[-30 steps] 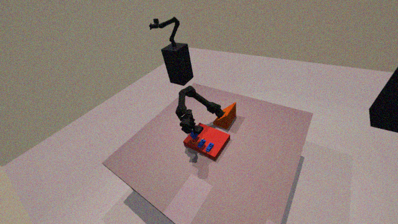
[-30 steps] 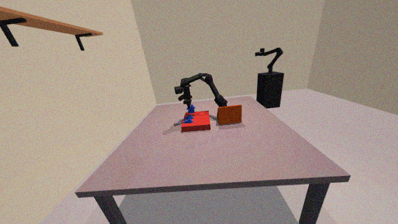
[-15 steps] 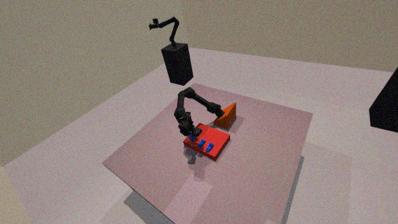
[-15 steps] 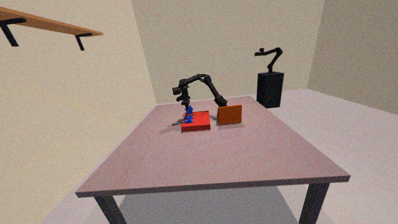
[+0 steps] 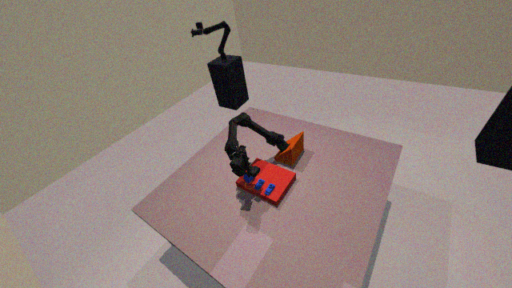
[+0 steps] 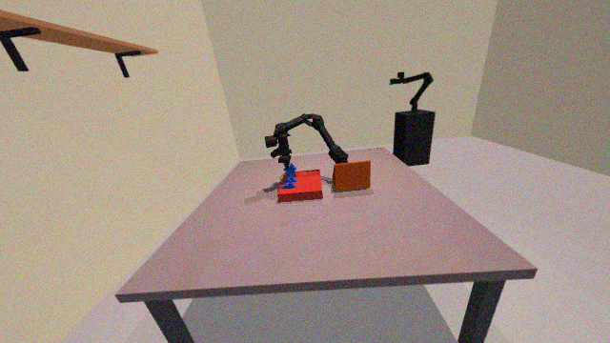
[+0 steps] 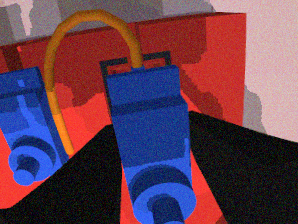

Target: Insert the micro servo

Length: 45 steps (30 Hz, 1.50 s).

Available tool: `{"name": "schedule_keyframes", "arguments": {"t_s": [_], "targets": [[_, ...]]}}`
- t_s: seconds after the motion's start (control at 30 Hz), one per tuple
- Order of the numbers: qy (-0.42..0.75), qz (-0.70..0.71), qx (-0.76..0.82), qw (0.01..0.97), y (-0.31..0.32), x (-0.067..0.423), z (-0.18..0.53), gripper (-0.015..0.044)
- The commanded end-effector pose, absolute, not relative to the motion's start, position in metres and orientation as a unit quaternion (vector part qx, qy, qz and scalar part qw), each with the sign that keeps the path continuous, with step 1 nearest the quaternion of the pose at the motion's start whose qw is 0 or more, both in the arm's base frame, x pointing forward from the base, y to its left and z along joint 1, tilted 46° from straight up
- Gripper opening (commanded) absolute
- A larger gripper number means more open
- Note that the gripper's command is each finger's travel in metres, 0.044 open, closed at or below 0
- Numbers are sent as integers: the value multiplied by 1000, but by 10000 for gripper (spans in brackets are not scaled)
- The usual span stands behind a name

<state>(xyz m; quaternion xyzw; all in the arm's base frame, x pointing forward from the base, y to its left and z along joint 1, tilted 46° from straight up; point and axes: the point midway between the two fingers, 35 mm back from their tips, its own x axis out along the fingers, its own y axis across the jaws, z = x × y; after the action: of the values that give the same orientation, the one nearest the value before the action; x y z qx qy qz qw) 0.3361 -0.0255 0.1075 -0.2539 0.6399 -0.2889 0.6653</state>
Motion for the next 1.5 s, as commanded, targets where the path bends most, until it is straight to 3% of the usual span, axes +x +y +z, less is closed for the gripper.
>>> {"name": "schedule_keyframes", "arguments": {"t_s": [0.0, 1.47], "targets": [[639, -288, -256, 666, -26, 337, 108, 0], [638, -288, -257, 666, -56, 337, 79, 0]]}}
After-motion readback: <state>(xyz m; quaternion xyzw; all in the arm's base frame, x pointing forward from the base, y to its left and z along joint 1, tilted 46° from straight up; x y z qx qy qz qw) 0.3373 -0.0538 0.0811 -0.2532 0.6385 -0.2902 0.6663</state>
